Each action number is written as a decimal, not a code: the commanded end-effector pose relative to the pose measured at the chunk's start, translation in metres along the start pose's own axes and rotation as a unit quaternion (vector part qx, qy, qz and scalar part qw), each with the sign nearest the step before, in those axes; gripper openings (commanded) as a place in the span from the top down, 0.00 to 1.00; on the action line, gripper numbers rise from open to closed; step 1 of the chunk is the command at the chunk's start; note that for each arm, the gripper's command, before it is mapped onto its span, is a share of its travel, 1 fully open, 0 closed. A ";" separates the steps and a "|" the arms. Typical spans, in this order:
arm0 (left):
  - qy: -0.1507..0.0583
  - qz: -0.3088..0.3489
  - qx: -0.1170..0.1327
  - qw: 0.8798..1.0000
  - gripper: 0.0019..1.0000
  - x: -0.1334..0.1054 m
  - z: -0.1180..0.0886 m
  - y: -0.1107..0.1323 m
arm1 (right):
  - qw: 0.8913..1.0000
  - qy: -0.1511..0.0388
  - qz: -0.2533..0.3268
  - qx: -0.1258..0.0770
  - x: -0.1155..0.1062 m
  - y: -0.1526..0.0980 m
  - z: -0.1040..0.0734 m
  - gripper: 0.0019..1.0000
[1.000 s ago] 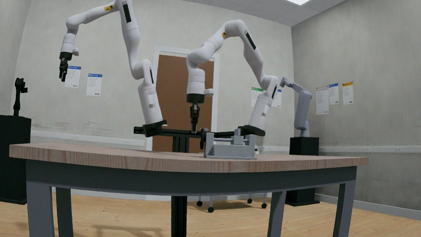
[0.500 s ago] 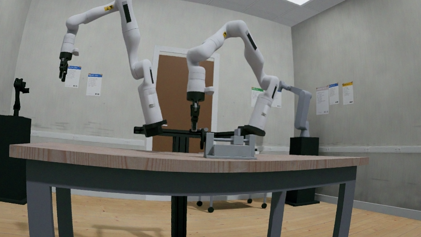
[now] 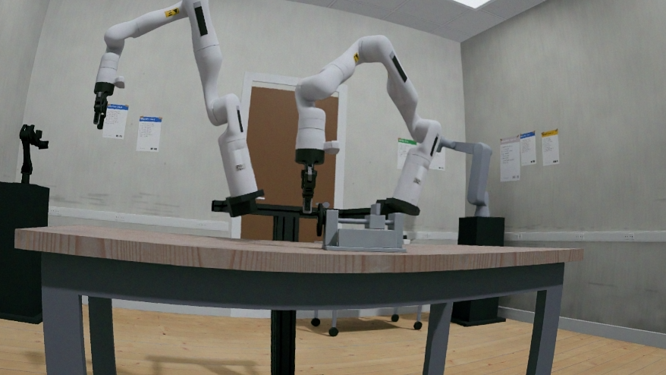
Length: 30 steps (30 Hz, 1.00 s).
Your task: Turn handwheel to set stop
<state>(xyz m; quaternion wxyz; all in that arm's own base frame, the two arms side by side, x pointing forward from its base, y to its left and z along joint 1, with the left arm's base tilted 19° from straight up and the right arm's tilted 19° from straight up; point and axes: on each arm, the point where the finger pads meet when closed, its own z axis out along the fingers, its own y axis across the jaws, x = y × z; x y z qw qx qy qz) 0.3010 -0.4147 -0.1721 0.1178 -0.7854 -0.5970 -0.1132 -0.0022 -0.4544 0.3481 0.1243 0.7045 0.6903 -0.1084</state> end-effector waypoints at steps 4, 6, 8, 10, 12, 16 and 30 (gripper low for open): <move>-0.004 0.002 -0.004 1.000 0.84 -0.003 0.020 0.007 | 1.000 0.002 -0.006 0.002 0.001 -0.001 -0.001 0.00; -0.003 0.003 -0.002 1.000 0.84 -0.001 0.026 0.004 | 1.000 0.002 -0.006 0.002 0.001 -0.001 -0.001 0.00; -0.002 0.003 -0.001 1.000 0.84 0.000 0.031 0.001 | 1.000 0.002 -0.006 0.002 0.001 -0.001 -0.001 0.00; -0.002 0.003 -0.001 1.000 0.84 0.000 0.035 -0.001 | 1.000 0.002 -0.006 0.002 0.001 -0.001 -0.001 0.00; -0.002 0.003 -0.001 1.000 0.84 0.000 0.036 -0.002 | 1.000 0.002 -0.006 0.002 0.001 -0.001 -0.001 0.00; -0.002 0.003 -0.001 1.000 0.84 0.000 0.040 -0.007 | 1.000 0.002 -0.006 0.002 0.001 -0.001 -0.001 0.00; -0.004 0.003 -0.003 1.000 0.84 -0.001 0.044 -0.026 | 1.000 0.002 -0.006 0.002 0.001 -0.001 -0.001 0.00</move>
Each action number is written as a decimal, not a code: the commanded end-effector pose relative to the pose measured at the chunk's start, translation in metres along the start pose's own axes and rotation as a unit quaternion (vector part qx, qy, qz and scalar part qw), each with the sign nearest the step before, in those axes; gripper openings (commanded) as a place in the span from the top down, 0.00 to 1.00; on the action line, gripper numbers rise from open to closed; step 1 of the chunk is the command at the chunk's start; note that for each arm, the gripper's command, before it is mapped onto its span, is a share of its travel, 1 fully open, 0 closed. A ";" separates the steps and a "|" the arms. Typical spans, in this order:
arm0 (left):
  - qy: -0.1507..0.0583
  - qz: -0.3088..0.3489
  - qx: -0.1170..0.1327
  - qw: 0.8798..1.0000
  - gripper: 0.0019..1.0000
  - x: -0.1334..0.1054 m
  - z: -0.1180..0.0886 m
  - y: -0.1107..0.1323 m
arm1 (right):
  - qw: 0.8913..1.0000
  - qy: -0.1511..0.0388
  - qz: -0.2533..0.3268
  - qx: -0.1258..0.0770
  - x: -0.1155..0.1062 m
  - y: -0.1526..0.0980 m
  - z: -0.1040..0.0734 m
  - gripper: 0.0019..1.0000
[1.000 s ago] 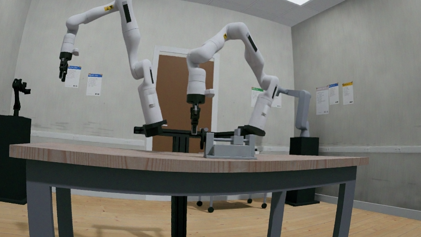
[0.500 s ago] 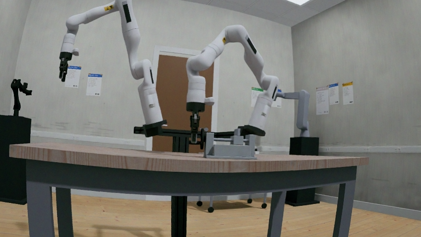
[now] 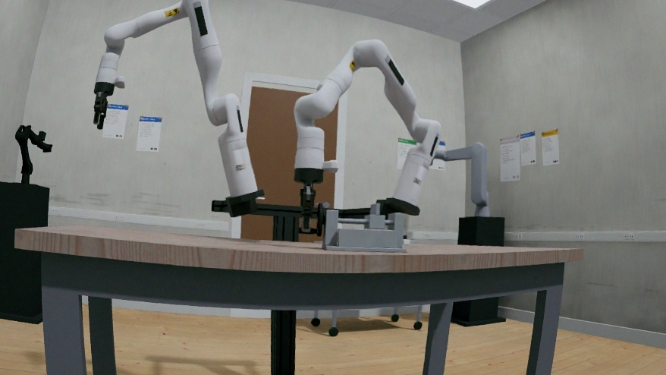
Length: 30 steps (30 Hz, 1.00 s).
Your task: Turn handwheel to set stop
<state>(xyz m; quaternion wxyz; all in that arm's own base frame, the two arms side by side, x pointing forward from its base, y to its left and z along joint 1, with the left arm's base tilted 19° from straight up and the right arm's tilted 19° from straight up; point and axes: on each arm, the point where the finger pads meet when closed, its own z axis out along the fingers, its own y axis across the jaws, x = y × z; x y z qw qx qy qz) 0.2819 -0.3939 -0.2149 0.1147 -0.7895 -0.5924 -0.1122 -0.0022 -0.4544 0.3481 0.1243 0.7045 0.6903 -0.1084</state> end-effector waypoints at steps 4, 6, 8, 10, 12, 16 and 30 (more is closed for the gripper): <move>0.000 -0.003 0.001 1.000 0.84 -0.001 -0.004 -0.012 | 1.000 0.002 -0.006 0.002 0.001 -0.001 -0.001 0.00; 0.000 -0.003 0.001 1.000 0.84 -0.001 -0.006 -0.016 | 1.000 0.002 -0.006 0.002 0.001 -0.001 -0.001 0.00; 0.001 -0.003 0.002 1.000 0.84 0.000 -0.008 -0.020 | 1.000 0.002 -0.006 0.002 0.001 -0.001 -0.001 0.00; 0.001 -0.003 0.002 1.000 0.84 0.000 -0.010 -0.023 | 1.000 0.002 -0.006 0.002 0.001 -0.001 -0.001 0.00; 0.002 -0.003 0.003 1.000 0.84 0.001 -0.014 -0.027 | 1.000 0.002 -0.006 0.002 0.001 -0.001 -0.001 0.00; 0.004 -0.003 0.004 1.000 0.84 0.002 -0.021 -0.032 | 1.000 0.002 -0.006 0.002 0.001 -0.001 -0.001 0.00; 0.002 -0.004 0.001 1.000 0.84 -0.001 -0.052 -0.027 | 1.000 0.002 -0.006 0.002 0.001 -0.001 -0.001 0.00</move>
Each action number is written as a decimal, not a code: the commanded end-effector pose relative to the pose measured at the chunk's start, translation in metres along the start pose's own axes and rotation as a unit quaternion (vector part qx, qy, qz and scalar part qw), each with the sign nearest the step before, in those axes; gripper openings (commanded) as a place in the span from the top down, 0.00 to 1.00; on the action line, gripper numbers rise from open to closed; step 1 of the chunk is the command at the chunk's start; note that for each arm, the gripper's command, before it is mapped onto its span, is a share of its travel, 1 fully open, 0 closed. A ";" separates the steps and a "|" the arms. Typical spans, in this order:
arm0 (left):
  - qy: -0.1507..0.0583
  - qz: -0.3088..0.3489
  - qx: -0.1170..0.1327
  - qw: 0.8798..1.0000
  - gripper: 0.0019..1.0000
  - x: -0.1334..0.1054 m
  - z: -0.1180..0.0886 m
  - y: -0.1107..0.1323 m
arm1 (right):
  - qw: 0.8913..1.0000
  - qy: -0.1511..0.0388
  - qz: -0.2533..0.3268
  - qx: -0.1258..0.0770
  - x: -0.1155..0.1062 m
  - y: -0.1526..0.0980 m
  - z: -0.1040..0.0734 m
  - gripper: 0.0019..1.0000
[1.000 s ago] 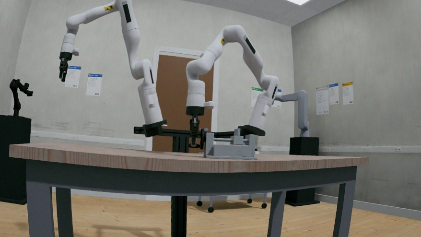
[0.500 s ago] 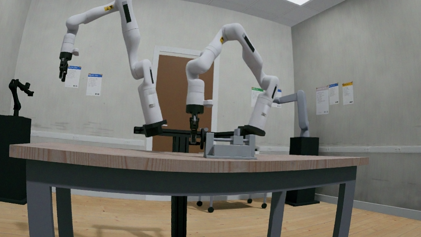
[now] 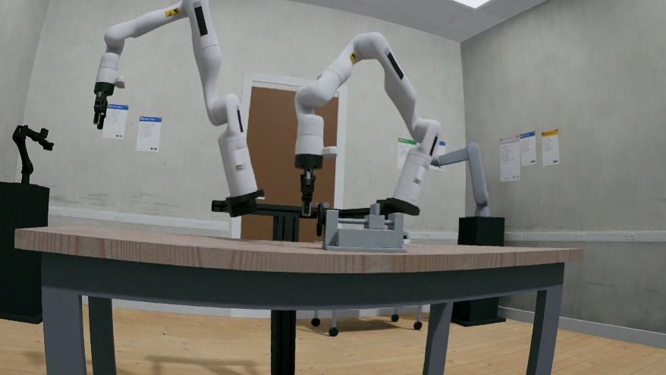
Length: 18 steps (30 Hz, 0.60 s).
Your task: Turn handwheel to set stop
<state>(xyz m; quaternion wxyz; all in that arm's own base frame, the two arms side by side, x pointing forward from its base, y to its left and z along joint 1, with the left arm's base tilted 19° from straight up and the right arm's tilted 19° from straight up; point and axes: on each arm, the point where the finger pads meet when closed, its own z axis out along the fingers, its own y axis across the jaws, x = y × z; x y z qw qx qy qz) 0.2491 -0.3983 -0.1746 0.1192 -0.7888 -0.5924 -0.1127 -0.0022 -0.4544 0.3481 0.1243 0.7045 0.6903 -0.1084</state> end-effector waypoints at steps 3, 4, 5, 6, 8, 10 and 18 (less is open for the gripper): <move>-0.001 -0.004 -0.002 1.000 0.84 0.000 -0.014 0.008 | 1.000 0.002 -0.006 0.002 0.001 -0.001 -0.001 0.00; -0.001 -0.004 -0.002 1.000 0.84 0.000 -0.014 0.008 | 1.000 0.002 -0.006 0.002 0.001 -0.001 -0.001 0.00; -0.001 -0.004 -0.002 1.000 0.84 0.000 -0.015 0.009 | 1.000 0.002 -0.006 0.002 0.001 -0.001 -0.001 0.00; -0.001 -0.004 -0.002 1.000 0.84 0.000 -0.016 0.010 | 1.000 0.002 -0.006 0.002 0.001 -0.001 -0.001 0.00; -0.001 -0.004 -0.002 1.000 0.84 0.000 -0.018 0.013 | 1.000 0.002 -0.006 0.002 0.001 -0.001 -0.001 0.00; -0.001 -0.004 -0.002 1.000 0.84 0.000 -0.020 0.015 | 1.000 0.002 -0.006 0.002 0.001 -0.001 -0.001 0.00; 0.000 -0.003 -0.001 1.000 0.84 0.000 -0.022 0.026 | 1.000 0.002 -0.006 0.002 0.001 -0.001 -0.001 0.00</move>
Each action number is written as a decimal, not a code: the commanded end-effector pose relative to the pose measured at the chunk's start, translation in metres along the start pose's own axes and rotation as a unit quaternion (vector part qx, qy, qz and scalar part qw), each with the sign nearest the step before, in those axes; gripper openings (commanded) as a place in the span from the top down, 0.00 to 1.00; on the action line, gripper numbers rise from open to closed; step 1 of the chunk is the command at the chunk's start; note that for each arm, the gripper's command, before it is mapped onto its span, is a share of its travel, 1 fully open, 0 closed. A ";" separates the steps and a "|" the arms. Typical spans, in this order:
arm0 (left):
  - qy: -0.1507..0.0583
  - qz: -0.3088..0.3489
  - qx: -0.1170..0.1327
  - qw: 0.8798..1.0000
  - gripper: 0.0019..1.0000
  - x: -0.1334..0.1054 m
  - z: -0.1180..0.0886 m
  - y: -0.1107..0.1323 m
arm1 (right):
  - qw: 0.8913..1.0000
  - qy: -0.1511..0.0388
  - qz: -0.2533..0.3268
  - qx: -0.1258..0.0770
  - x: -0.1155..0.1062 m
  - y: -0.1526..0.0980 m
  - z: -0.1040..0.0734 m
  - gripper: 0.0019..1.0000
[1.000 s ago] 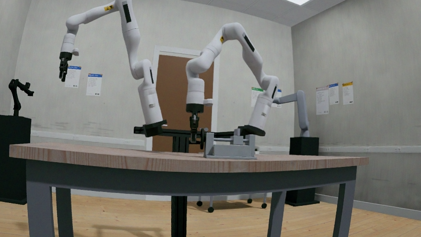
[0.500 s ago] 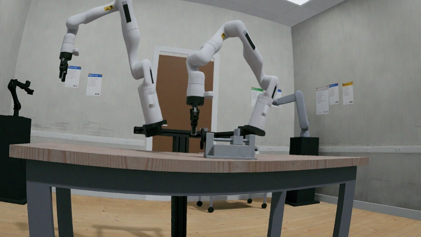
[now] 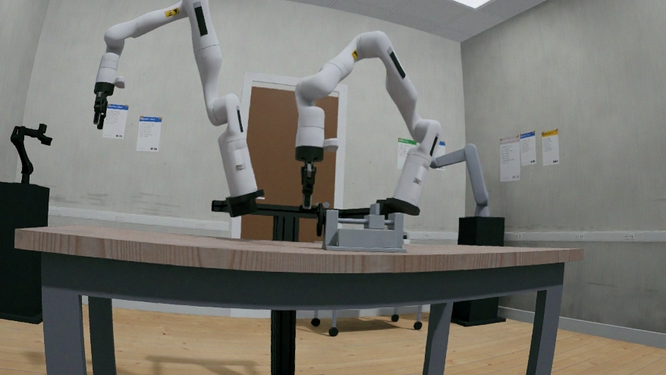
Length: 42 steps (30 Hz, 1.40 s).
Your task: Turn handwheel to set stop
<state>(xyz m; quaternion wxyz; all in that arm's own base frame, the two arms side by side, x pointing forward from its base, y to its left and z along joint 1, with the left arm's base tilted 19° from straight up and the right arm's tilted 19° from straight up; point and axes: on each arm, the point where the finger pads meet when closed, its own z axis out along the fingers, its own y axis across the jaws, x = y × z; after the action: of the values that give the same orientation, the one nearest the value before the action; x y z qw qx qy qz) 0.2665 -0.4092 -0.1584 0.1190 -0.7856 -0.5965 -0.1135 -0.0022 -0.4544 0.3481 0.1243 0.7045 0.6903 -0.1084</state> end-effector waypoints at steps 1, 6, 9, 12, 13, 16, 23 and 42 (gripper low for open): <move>0.000 0.002 -0.001 1.000 0.84 0.000 -0.004 0.009 | 1.000 0.002 -0.006 0.002 0.001 -0.001 -0.001 0.00; 0.000 0.002 -0.001 1.000 0.84 0.000 -0.003 0.012 | 1.000 0.002 -0.006 0.002 0.001 -0.001 -0.001 0.00; 0.000 0.002 -0.001 1.000 0.84 0.000 -0.002 0.016 | 1.000 0.002 -0.006 0.002 0.001 -0.001 -0.001 0.00; 0.000 0.002 -0.001 1.000 0.84 0.000 -0.001 0.020 | 1.000 0.002 -0.006 0.002 0.001 -0.001 -0.001 0.00; 0.000 0.002 -0.001 1.000 0.84 0.000 -0.001 0.021 | 1.000 0.002 -0.006 0.002 0.001 -0.001 -0.001 0.00; 0.000 0.002 -0.001 1.000 0.84 0.000 0.001 0.024 | 1.000 0.002 -0.006 0.002 0.001 -0.001 -0.001 0.00; 0.000 0.002 -0.001 1.000 0.84 0.000 0.004 0.030 | 1.000 0.002 -0.006 0.002 0.001 -0.001 -0.001 0.00; -0.005 0.002 -0.005 1.000 0.84 -0.003 0.026 0.043 | 1.000 0.002 -0.006 0.002 0.001 -0.001 -0.001 0.00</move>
<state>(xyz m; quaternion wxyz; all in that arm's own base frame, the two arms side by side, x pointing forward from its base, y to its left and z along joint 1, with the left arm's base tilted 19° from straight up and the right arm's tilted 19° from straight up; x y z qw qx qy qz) 0.3050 -0.4129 -0.1805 0.1172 -0.7851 -0.5976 -0.1133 -0.0022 -0.4544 0.3481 0.1243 0.7045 0.6903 -0.1084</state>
